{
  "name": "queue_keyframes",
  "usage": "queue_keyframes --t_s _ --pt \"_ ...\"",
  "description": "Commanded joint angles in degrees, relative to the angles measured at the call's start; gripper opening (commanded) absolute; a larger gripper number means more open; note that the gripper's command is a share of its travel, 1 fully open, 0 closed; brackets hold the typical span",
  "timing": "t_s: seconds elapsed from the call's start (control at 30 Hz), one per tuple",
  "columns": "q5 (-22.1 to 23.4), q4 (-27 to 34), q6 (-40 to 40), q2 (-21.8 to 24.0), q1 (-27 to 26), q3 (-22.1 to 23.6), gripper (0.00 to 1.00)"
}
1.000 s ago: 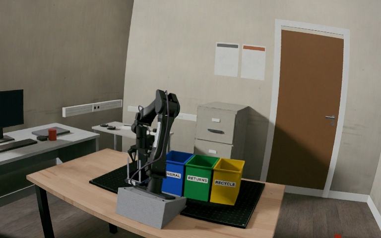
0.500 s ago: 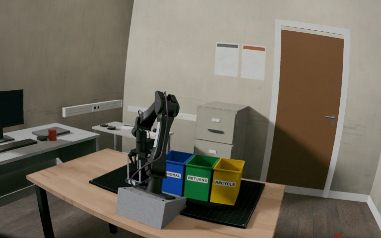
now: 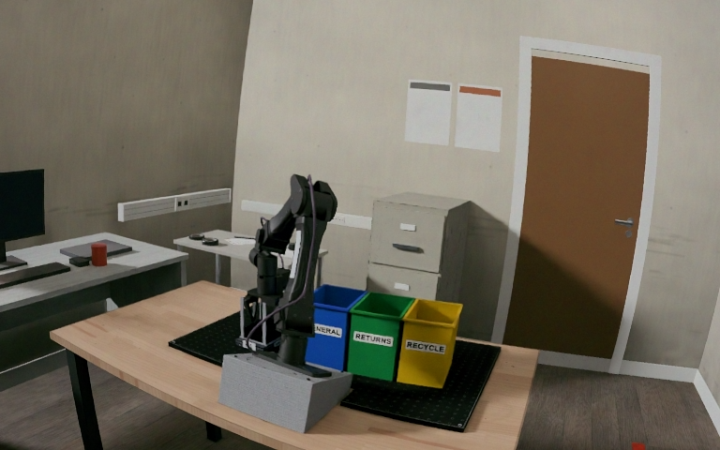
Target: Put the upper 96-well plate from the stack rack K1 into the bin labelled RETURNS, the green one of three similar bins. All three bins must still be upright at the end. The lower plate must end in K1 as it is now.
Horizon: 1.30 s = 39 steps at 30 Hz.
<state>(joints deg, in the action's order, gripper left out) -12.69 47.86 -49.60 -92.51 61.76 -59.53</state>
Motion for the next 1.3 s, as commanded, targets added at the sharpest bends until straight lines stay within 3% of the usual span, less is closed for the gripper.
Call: queue_keyframes --t_s 0.0,0.1,0.4,1.27 --pt "-0.1 -2.9 0.8 -0.7 0.1 1.0 1.00" --pt "-0.1 -3.4 0.9 -0.1 0.0 -0.4 1.00" --pt "-0.1 -6.6 1.5 -2.5 -1.0 2.8 1.00" --pt "-0.5 -6.7 1.1 -2.5 -0.7 2.8 1.00"
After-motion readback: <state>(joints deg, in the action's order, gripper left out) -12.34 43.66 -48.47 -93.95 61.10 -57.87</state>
